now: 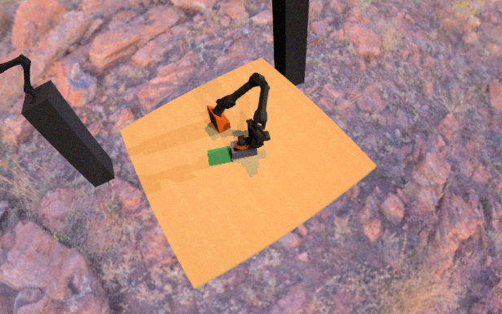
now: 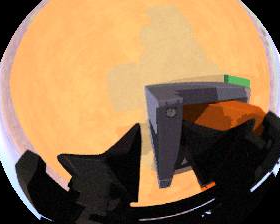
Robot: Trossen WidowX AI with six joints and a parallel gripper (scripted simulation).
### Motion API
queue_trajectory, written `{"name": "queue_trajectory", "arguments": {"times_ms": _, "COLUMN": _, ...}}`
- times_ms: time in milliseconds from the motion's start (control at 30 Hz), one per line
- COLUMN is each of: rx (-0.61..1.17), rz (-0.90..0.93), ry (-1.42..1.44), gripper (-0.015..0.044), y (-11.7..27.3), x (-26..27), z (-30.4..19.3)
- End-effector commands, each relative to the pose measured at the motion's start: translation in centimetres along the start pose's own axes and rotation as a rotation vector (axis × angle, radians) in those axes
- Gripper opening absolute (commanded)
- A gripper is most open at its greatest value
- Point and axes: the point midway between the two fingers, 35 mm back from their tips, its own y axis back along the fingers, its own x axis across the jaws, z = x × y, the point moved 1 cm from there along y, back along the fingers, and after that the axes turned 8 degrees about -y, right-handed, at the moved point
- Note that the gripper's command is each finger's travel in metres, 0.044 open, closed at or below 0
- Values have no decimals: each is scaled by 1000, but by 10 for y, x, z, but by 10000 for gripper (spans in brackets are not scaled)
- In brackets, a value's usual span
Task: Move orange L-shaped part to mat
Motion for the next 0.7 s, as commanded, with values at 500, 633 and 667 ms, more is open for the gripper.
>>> {"name": "queue_trajectory", "arguments": {"times_ms": 500, "rx": -6, "rz": -17, "ry": -9, "gripper": 180, "y": 75, "x": 1, "z": 4}}
{"name": "queue_trajectory", "arguments": {"times_ms": 633, "rx": -1, "rz": -11, "ry": -9, "gripper": 180, "y": 108, "x": -3, "z": 1}}
{"name": "queue_trajectory", "arguments": {"times_ms": 667, "rx": -1, "rz": -11, "ry": -9, "gripper": 180, "y": 108, "x": -3, "z": 1}}
